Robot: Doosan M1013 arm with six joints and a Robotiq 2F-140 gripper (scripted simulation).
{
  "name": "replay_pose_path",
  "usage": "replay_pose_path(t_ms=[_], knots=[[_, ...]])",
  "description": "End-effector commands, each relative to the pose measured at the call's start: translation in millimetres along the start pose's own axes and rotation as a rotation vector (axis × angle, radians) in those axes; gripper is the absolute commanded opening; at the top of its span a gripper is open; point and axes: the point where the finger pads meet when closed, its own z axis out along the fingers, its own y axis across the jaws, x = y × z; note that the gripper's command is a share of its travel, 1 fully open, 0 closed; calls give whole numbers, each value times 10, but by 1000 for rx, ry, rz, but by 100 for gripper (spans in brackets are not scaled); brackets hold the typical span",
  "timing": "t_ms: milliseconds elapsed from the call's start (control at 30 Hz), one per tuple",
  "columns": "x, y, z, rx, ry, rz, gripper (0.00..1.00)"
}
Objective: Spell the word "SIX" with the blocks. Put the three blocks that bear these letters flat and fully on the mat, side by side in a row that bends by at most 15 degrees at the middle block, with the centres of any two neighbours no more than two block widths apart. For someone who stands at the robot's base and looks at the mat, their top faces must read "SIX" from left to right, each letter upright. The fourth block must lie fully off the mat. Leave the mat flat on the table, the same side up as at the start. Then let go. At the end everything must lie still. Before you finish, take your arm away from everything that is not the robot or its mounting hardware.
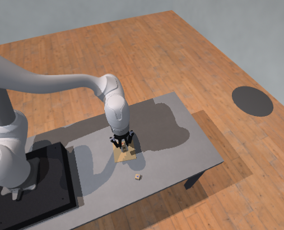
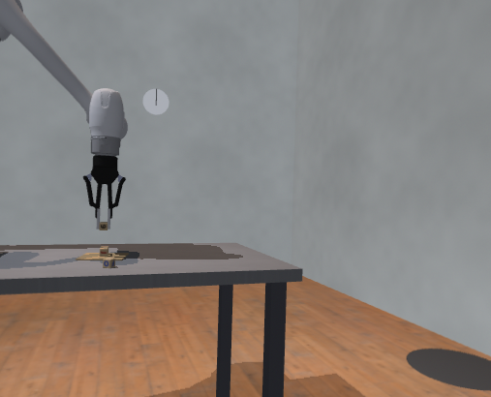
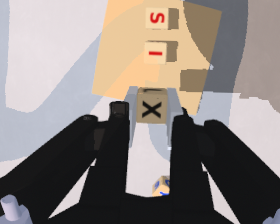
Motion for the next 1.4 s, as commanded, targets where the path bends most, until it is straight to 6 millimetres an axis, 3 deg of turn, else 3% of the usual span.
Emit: replay_pose_path(t_ms=[0,333,600,1367], knots=[[-32,2,163,0,-2,8,13],[-38,8,641,0,-2,8,13],[-40,11,822,0,-2,8,13],[-41,11,871,0,-2,8,13]])
